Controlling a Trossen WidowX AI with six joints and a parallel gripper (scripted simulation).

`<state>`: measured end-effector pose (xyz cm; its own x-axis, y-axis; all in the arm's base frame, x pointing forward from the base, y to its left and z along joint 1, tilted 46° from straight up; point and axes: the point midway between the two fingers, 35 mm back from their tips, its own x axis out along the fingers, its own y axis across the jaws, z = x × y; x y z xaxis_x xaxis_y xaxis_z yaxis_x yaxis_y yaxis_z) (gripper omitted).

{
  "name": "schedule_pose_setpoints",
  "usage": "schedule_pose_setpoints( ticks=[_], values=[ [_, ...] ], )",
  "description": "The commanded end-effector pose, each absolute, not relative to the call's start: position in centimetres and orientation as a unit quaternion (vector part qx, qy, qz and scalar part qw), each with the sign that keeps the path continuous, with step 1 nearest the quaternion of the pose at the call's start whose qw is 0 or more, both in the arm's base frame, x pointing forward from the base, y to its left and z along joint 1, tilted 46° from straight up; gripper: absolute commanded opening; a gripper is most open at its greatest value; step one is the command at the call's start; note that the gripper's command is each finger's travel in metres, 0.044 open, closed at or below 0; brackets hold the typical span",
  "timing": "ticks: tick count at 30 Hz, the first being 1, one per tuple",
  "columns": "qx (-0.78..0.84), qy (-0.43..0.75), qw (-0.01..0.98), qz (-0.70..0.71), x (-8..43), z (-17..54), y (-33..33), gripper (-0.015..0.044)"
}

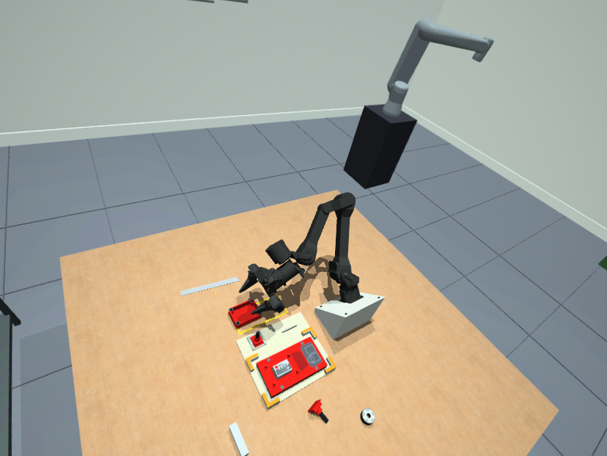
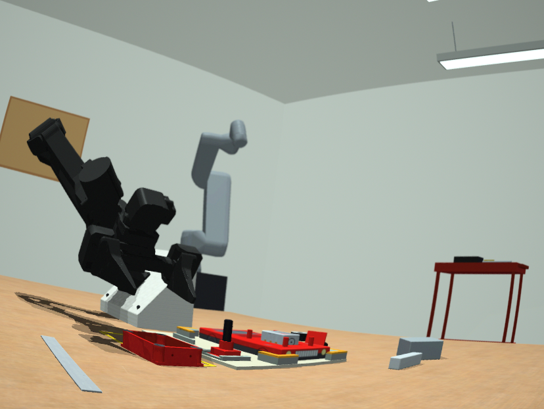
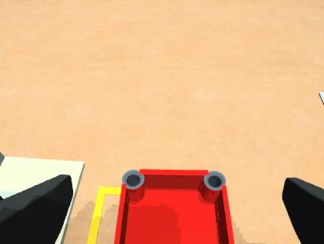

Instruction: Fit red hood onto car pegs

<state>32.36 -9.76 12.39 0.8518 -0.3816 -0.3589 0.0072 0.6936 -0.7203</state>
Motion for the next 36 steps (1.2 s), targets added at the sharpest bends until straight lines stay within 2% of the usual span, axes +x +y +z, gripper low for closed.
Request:
schedule_pose_setpoints(
  ticks=[1,36],
  values=[
    [-0.377,0.251,0.885,-0.107,32.4,12.0,-10.0,0.044],
    [-0.378,0.247,0.886,-0.109,32.5,9.8,-12.4,0.044]
  ],
)
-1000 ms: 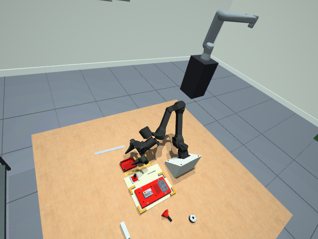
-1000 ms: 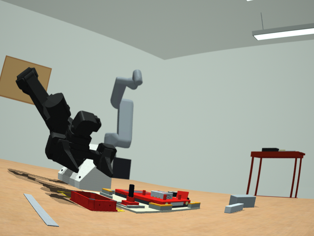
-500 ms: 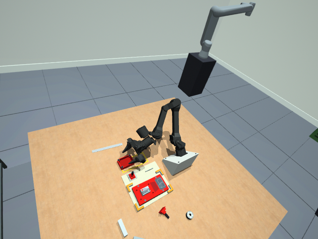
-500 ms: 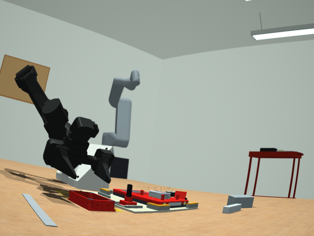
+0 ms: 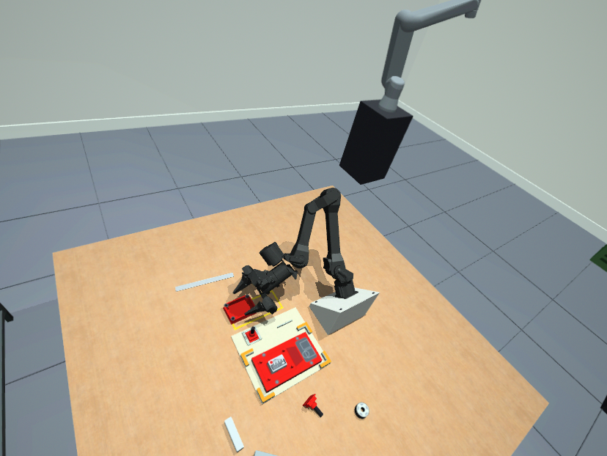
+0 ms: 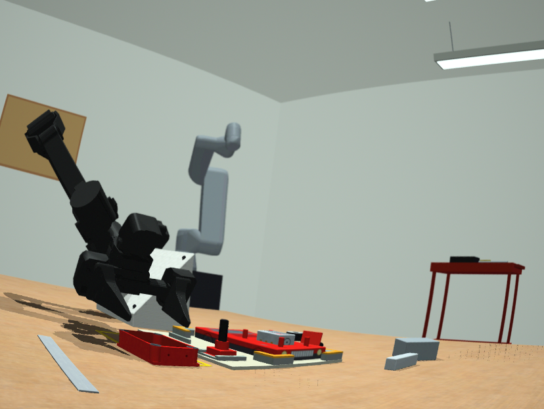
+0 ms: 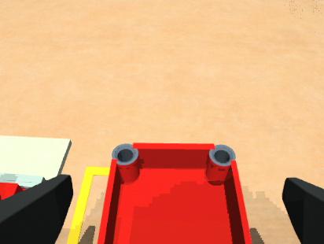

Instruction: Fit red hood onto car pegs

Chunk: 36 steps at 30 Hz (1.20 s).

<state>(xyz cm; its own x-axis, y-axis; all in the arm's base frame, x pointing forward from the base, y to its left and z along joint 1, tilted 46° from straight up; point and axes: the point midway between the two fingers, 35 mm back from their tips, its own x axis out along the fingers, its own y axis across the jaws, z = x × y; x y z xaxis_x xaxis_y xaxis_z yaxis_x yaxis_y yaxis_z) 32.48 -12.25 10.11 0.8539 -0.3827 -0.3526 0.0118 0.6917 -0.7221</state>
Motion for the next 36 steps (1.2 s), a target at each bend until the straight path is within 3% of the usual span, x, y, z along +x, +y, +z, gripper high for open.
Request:
schedule_pose_setpoints(
  ticks=[1,36],
  values=[
    [-0.378,0.247,0.886,-0.109,32.4,9.7,-12.4,0.044],
    [-0.378,0.246,0.886,-0.109,32.4,8.3,-14.0,0.044]
  ],
)
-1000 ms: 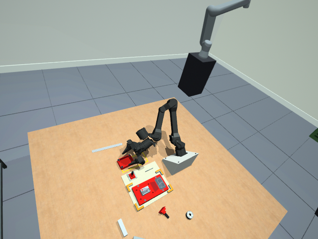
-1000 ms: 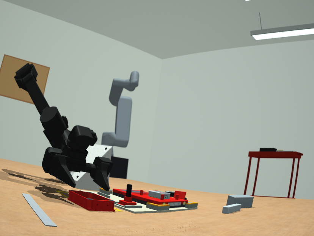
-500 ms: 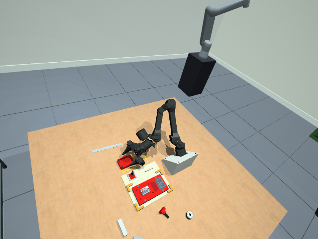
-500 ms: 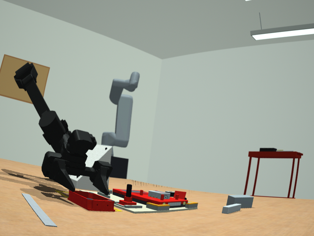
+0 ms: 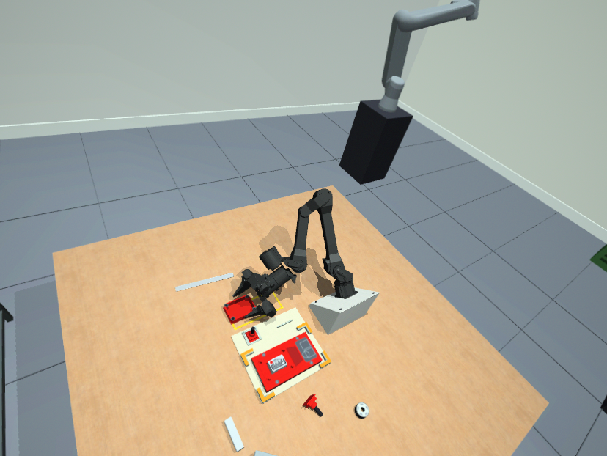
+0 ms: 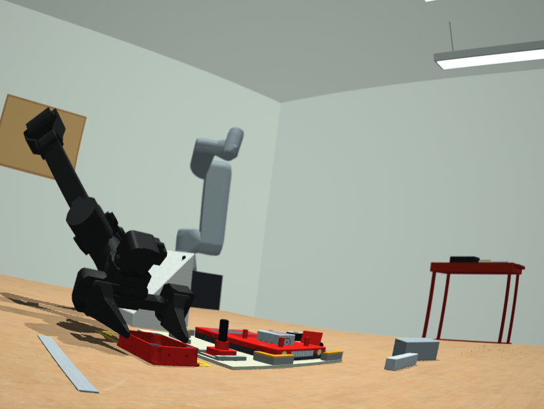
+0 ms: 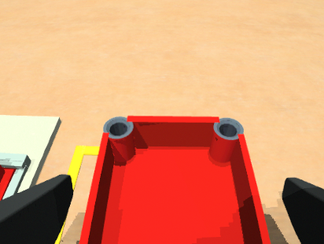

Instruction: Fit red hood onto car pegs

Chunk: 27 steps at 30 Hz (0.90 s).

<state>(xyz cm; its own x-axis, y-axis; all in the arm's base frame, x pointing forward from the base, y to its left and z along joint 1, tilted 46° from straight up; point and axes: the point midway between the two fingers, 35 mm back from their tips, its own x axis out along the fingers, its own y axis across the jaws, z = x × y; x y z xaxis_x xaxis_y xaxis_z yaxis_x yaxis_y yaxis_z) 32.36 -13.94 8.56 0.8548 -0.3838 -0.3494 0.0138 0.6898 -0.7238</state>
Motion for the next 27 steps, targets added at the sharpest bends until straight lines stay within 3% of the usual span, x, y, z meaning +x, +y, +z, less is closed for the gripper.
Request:
schedule_pose_setpoints(
  ticks=[1,20,23,27],
  values=[
    [-0.379,0.246,0.886,-0.109,32.36,8.3,-14.02,0.044],
    [-0.379,0.246,0.886,-0.109,32.3,7.64,-14.69,0.044],
    [-0.378,0.245,0.886,-0.112,32.31,7.87,-14.65,0.0361],
    [-0.378,0.245,0.886,-0.112,32.31,7.87,-14.65,0.0335]
  ],
)
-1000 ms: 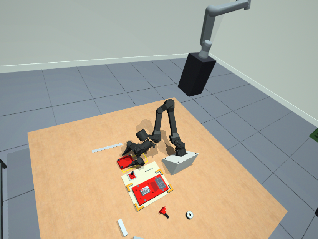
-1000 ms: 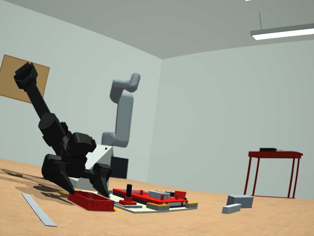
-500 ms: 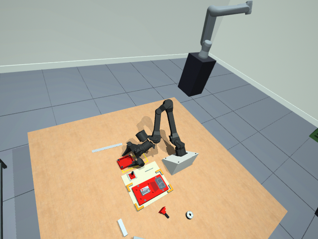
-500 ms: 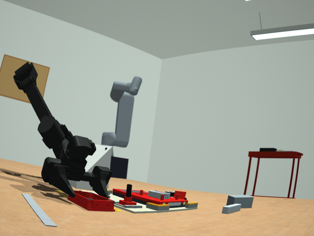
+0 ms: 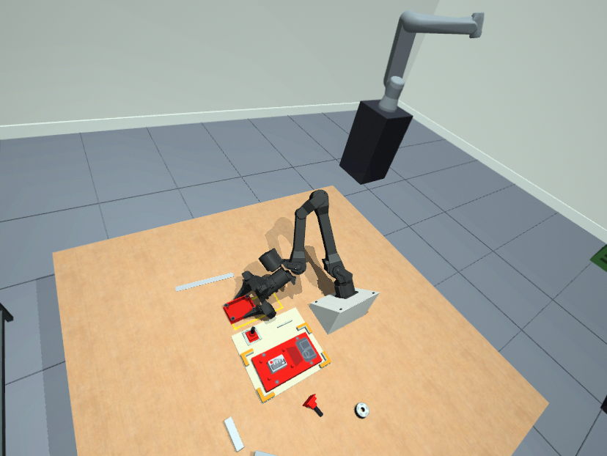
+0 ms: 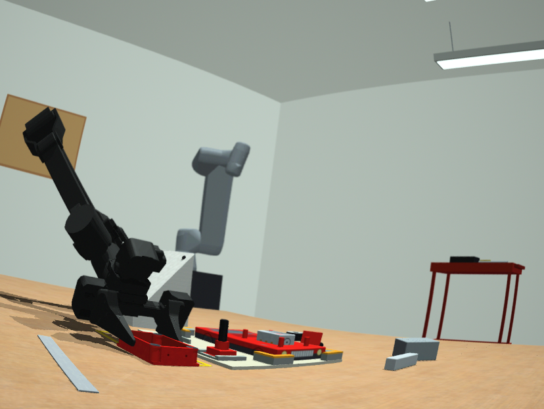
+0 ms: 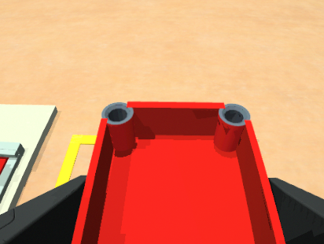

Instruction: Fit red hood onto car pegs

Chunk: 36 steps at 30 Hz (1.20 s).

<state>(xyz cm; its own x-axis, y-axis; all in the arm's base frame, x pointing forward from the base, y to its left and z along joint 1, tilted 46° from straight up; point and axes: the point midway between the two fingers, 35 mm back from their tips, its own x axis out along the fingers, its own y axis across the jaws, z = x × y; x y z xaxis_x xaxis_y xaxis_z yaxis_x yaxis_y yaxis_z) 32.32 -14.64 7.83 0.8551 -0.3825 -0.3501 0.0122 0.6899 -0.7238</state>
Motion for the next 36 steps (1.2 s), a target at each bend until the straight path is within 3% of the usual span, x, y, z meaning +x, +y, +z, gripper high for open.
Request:
schedule_pose_setpoints(
  ticks=[1,6,17,36],
  values=[
    [-0.378,0.245,0.886,-0.112,32.3,7.9,-14.7,0.0328],
    [-0.378,0.245,0.886,-0.112,32.3,7.9,-14.7,0.0295],
    [-0.377,0.246,0.886,-0.111,32.8,9.9,-12.6,0.0006],
    [-0.37,0.244,0.889,-0.113,32.5,12.9,-9.3,0.0]
  ],
)
